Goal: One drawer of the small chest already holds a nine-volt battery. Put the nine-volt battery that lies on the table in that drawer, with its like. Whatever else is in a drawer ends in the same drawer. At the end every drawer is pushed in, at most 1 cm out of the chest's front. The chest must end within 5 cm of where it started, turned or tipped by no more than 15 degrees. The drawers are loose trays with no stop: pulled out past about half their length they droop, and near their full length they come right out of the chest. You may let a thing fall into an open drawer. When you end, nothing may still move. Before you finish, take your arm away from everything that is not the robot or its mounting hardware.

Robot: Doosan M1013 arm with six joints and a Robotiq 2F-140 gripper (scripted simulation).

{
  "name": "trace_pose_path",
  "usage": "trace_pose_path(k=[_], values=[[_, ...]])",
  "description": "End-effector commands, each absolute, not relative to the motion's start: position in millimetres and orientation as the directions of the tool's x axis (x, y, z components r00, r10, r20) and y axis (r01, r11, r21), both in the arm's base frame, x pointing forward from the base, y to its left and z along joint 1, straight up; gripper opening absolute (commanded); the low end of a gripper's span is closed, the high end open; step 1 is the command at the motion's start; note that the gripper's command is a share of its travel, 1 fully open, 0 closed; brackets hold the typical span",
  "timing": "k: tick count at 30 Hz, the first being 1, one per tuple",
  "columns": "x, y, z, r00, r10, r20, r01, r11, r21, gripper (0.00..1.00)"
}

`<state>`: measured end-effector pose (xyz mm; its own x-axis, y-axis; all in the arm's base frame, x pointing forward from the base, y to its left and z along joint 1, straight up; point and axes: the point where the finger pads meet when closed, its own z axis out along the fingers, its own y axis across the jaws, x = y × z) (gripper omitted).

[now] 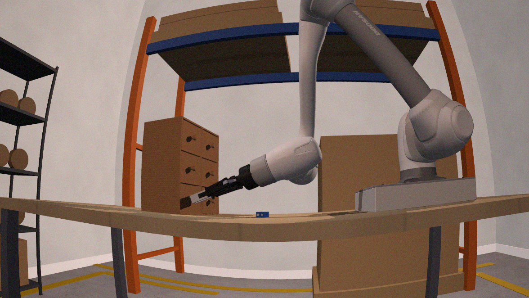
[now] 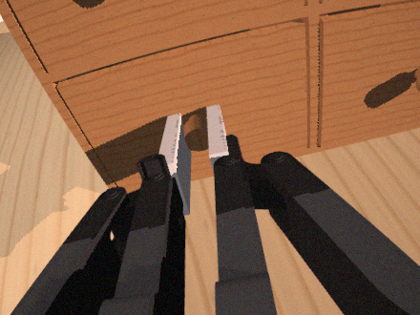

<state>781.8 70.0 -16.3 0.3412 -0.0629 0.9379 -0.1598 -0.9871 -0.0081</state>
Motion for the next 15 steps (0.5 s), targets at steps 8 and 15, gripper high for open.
trace_pose_path(k=[8, 15], values=[[780.1, 72.0, -16.9, 0.344, -0.053, 0.938, -0.151, -0.989, 0.000, 0.08], [776.6, 72.5, -16.9, 0.344, -0.053, 0.938, -0.151, -0.989, 0.000, 0.08]])
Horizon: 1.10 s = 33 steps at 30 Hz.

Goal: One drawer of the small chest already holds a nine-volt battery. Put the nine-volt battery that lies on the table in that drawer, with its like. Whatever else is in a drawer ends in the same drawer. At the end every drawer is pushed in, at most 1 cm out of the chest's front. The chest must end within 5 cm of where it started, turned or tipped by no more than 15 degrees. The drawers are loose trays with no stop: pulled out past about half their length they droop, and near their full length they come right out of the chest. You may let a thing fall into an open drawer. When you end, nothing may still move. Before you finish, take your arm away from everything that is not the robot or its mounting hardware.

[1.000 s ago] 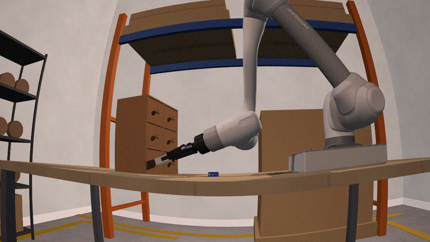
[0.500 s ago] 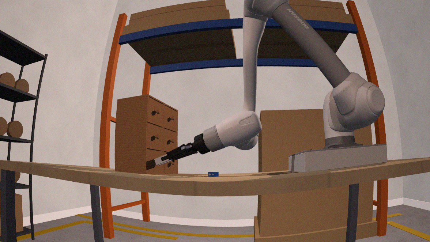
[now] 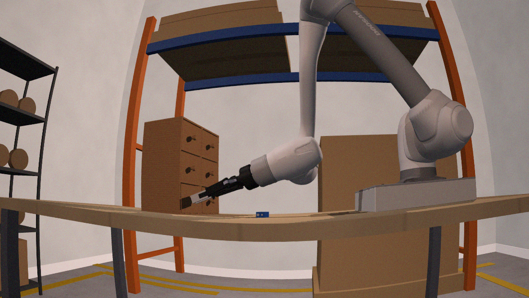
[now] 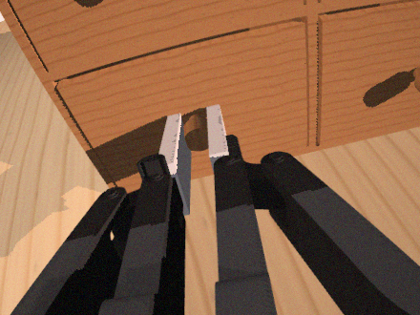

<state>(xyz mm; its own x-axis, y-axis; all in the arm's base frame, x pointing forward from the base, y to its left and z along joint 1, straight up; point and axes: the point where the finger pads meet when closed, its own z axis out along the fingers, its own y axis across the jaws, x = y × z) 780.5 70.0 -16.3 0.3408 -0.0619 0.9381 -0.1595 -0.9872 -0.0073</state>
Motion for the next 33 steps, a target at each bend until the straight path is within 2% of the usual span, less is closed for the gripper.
trace_pose_path(k=[1, 33], values=[[776, 73, -17, 0.344, -0.053, 0.938, -0.151, -0.989, 0.000, 0.08], [739, 78, -17, 0.344, -0.053, 0.938, -0.151, -0.989, 0.000, 0.08]])
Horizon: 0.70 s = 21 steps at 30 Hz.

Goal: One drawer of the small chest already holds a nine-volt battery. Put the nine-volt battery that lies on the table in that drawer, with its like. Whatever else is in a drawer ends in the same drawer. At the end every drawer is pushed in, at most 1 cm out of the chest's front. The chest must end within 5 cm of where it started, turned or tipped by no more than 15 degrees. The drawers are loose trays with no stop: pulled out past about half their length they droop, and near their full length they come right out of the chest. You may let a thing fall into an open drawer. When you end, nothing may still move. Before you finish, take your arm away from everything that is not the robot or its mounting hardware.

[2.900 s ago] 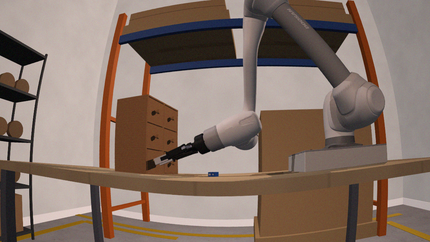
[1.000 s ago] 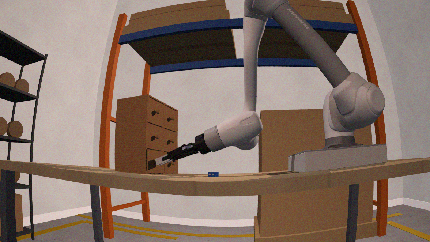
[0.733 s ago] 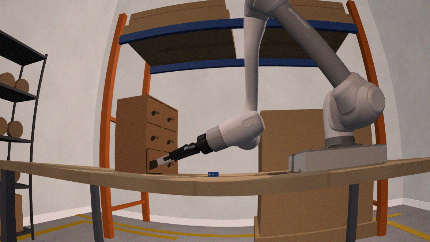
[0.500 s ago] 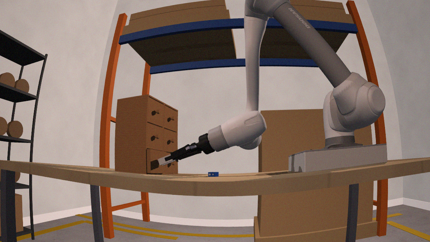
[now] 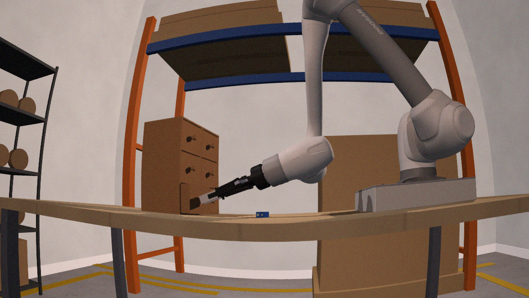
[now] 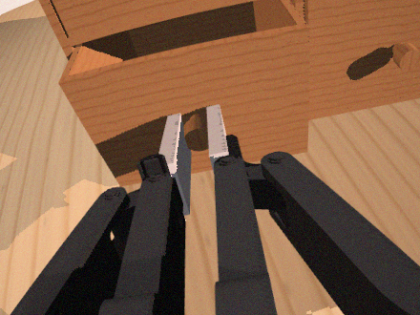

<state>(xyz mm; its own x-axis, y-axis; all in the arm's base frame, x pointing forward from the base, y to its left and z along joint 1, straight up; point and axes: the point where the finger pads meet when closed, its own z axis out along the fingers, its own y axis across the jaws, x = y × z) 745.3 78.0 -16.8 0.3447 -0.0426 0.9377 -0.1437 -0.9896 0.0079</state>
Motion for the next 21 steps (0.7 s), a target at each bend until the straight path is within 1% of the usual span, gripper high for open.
trace_pose_path(k=[1, 21], values=[[738, 78, -17, 0.344, -0.053, 0.938, -0.151, -0.989, 0.000, 0.08], [719, 81, -17, 0.344, -0.053, 0.938, -0.151, -0.989, 0.000, 0.08]])
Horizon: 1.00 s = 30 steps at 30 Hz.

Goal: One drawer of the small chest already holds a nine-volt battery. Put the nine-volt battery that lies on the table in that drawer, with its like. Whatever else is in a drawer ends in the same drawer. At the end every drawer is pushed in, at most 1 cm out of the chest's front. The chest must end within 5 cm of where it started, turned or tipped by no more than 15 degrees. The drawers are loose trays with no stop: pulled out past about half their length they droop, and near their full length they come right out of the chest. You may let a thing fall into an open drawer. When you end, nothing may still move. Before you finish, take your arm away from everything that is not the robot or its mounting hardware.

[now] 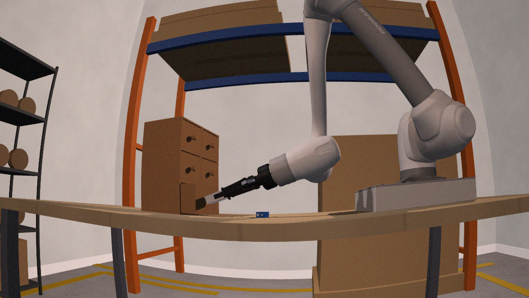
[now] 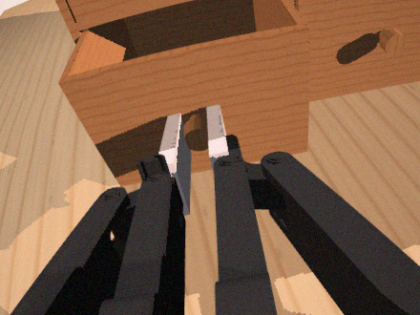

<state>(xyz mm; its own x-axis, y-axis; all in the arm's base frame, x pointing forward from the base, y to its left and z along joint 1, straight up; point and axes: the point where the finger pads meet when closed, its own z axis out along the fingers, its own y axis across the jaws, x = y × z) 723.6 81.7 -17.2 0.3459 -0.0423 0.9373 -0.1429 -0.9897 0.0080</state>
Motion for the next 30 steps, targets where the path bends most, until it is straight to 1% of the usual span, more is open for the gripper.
trace_pose_path(k=[1, 30], values=[[718.9, 81.3, -16.5, 0.344, -0.053, 0.938, -0.151, -0.989, 0.000, 0.08], [715.6, 81.8, -16.5, 0.344, -0.053, 0.938, -0.151, -0.989, 0.000, 0.08]])
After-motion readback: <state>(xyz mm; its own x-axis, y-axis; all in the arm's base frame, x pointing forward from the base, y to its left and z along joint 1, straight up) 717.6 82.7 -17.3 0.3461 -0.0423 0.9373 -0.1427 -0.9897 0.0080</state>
